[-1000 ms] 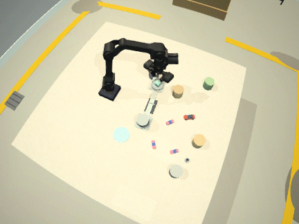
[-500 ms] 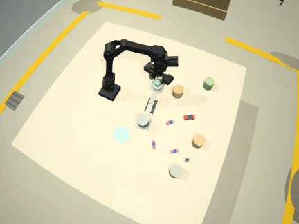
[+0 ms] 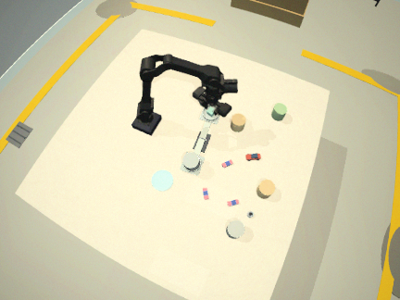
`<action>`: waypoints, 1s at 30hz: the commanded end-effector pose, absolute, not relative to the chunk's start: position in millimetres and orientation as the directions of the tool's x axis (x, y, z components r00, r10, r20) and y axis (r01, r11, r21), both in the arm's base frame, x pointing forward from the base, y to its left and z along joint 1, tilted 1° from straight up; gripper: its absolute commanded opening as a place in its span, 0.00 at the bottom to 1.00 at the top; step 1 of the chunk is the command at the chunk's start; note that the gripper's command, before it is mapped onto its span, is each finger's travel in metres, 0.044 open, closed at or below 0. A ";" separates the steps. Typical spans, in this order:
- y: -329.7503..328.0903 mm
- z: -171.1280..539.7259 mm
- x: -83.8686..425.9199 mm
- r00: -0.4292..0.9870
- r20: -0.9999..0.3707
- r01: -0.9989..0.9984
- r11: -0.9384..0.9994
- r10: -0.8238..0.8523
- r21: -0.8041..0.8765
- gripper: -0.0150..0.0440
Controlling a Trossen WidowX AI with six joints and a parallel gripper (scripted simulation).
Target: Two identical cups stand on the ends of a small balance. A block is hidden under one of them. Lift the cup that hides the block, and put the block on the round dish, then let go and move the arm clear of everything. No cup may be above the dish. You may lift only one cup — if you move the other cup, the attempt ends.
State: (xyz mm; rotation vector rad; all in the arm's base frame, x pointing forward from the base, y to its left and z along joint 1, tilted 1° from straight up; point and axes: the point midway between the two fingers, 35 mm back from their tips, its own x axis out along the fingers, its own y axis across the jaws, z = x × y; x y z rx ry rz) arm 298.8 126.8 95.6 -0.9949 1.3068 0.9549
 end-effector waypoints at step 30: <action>128.1 148.4 300.3 0.037 -0.999 -0.953 0.300 -0.005 -0.037 0.25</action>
